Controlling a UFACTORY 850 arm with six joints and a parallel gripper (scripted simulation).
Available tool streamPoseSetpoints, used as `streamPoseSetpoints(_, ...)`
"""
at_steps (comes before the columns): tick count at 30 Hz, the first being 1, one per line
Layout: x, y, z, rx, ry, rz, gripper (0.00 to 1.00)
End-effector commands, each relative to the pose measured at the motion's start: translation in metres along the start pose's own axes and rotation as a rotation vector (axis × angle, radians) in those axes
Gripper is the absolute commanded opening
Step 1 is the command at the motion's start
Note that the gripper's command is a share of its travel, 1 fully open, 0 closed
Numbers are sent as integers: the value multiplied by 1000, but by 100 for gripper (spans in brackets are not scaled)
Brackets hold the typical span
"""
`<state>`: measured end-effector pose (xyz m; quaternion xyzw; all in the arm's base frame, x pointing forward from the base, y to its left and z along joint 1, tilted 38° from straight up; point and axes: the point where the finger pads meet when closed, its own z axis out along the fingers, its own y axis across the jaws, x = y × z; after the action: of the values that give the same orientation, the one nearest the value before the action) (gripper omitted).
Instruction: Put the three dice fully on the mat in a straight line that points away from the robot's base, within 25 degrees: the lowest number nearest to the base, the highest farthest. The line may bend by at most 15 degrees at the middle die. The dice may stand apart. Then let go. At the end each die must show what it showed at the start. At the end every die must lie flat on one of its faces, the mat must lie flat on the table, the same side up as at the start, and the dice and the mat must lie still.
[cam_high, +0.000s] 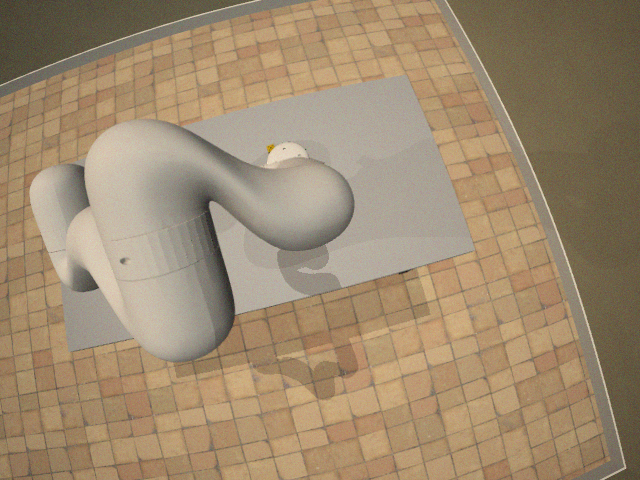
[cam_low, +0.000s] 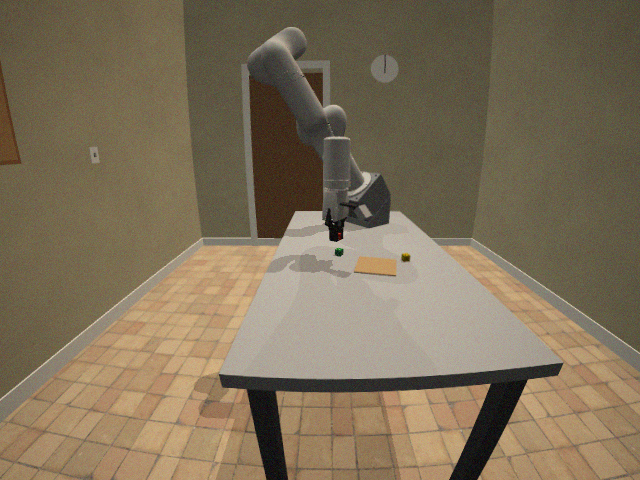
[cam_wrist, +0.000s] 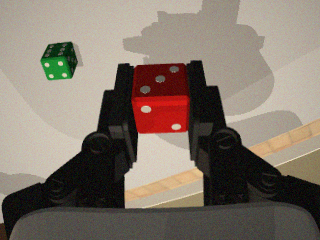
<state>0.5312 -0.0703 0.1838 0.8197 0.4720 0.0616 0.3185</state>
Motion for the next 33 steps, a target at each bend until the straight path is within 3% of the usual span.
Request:
streamPoseSetpoints(1,0,0,-6,3,-4,-1,21)
streamPoseSetpoints(9,1,-1,-6,3,-3,-8,21)
streamPoseSetpoints(12,33,-31,-6,9,-1,-187,21)
streamPoseSetpoints(17,43,-42,-7,10,-1,-244,21)
streamPoseSetpoints(18,63,-65,-7,10,0,-372,21)
streamPoseSetpoints(24,90,-102,-10,5,-2,-570,21)
streamPoseSetpoints(33,96,-111,-11,3,-2,-618,21)
